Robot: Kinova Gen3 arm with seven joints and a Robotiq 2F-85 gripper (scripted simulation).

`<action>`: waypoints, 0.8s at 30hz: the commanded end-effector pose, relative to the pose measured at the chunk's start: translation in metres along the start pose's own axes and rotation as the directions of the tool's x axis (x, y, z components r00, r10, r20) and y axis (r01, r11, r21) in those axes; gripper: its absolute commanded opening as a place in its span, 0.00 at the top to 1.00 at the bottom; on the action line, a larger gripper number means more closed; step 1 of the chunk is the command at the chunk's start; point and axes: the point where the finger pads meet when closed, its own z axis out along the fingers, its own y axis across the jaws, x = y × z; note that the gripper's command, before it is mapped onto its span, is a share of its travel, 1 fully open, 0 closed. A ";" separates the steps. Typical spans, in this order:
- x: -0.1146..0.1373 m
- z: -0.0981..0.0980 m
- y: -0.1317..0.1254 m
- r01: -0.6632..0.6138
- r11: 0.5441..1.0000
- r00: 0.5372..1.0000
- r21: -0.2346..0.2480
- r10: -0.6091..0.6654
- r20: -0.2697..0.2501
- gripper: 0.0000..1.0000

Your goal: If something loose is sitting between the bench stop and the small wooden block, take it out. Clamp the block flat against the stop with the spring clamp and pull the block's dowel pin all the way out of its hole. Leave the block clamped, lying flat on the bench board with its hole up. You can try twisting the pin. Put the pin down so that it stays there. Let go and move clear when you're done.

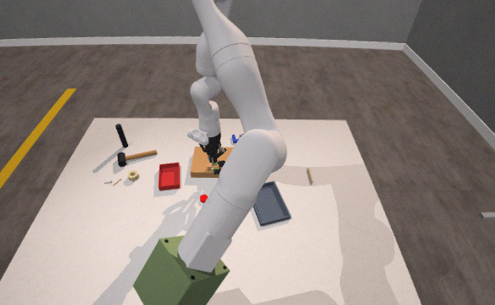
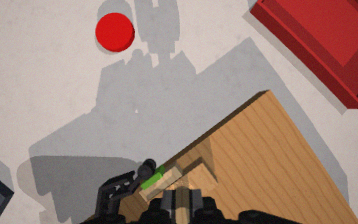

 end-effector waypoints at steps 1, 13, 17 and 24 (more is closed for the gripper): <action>0.000 0.000 0.001 -0.045 0.999 0.999 -0.006 0.045 0.004 0.90; 0.000 -0.001 0.002 -0.018 1.000 1.000 -0.007 0.018 0.004 0.90; -0.001 -0.001 0.002 0.029 1.000 1.000 -0.007 -0.029 0.004 0.90; -0.001 -0.001 0.002 0.087 0.996 0.996 -0.007 -0.087 0.005 0.90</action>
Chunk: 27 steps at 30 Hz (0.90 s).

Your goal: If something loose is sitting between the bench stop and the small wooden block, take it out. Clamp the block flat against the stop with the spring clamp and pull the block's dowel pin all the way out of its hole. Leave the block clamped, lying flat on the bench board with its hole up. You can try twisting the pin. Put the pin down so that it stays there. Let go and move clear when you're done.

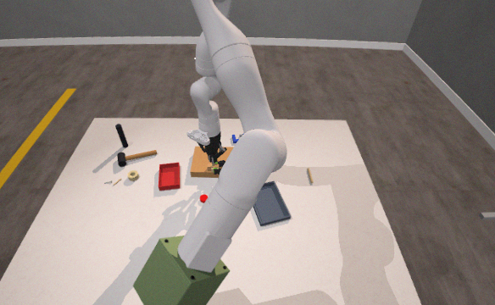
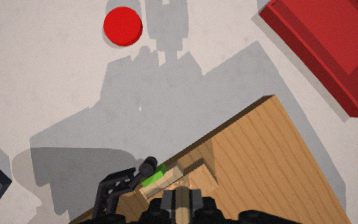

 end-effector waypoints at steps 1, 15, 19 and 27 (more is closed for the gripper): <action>0.000 -0.001 0.002 0.039 0.999 0.999 -0.007 -0.039 -0.002 0.90; 0.000 -0.001 0.002 0.173 0.985 0.985 -0.007 -0.173 -0.002 0.90; 0.000 -0.001 0.002 0.216 0.976 0.976 -0.007 -0.216 -0.001 0.90; 0.000 -0.001 0.002 0.298 0.955 0.955 -0.008 -0.298 -0.001 0.90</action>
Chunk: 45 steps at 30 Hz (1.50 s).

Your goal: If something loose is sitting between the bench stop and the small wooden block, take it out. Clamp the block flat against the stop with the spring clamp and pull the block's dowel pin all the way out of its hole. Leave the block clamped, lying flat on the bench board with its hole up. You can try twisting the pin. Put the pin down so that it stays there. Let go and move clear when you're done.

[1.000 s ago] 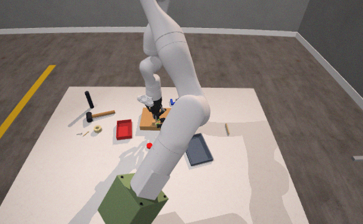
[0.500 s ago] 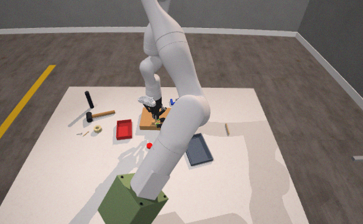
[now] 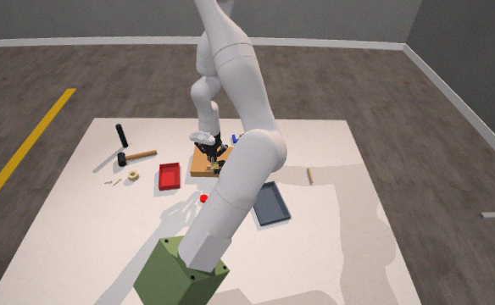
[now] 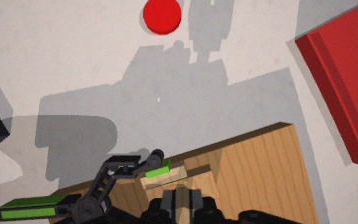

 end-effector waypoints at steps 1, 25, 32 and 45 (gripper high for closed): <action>0.000 -0.001 0.000 0.041 0.999 0.999 0.000 -0.041 -0.003 0.90; 0.000 -0.001 0.000 0.239 0.971 0.971 -0.001 -0.239 -0.003 0.90; 0.001 -0.001 0.000 0.302 0.953 0.953 -0.002 -0.302 -0.003 0.90; 0.001 -0.001 0.000 0.396 0.918 0.918 -0.002 -0.396 -0.003 0.90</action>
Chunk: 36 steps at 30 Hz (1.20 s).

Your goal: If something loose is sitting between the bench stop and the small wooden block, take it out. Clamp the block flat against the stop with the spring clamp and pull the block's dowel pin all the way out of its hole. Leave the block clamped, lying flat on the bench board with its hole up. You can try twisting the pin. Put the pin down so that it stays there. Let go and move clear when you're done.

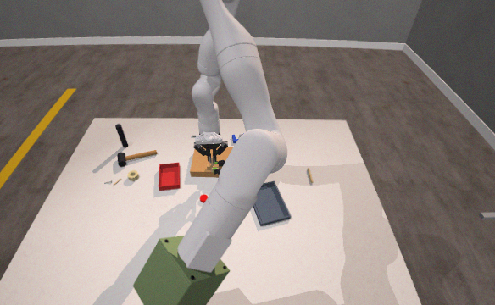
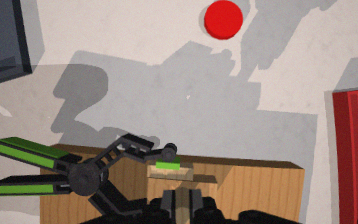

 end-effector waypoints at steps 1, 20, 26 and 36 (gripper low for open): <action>0.000 -0.001 0.000 0.036 0.999 0.999 0.000 -0.036 -0.002 0.90; 0.000 -0.001 0.000 0.178 0.984 0.984 0.000 -0.178 -0.002 0.90; 0.000 -0.001 0.000 0.224 0.975 0.975 -0.001 -0.224 -0.002 0.90; 0.000 -0.001 0.000 0.282 0.959 0.959 -0.001 -0.282 -0.002 0.90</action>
